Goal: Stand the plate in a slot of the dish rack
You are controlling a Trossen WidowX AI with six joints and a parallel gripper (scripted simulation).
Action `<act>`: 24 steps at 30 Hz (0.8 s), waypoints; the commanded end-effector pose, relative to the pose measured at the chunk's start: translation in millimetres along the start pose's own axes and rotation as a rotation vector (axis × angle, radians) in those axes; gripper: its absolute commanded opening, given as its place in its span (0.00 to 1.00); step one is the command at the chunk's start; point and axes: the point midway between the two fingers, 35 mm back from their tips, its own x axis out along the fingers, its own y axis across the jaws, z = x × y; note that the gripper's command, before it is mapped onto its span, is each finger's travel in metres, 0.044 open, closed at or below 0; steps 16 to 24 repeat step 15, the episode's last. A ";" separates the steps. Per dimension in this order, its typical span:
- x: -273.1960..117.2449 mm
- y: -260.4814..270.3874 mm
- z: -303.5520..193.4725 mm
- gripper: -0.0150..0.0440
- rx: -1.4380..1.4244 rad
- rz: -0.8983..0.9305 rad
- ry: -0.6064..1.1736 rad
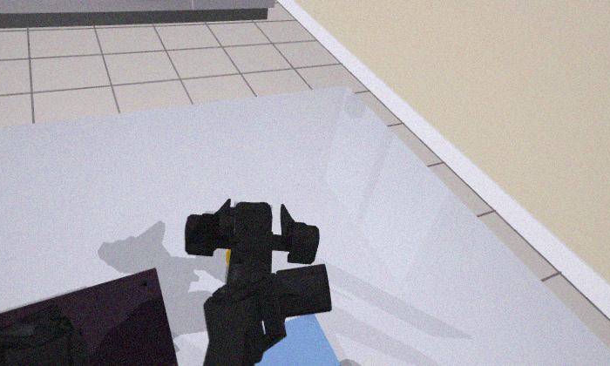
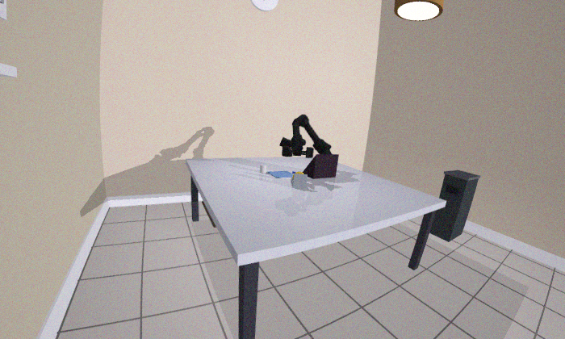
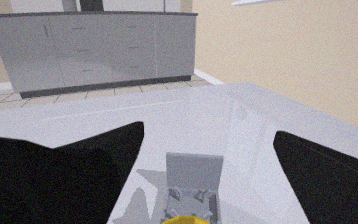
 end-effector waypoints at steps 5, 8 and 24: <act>4.9 8.1 2.5 0.93 0.182 0.067 0.119; 5.9 12.7 2.3 0.93 0.259 0.091 0.181; 4.3 23.8 2.5 0.93 0.428 0.125 0.339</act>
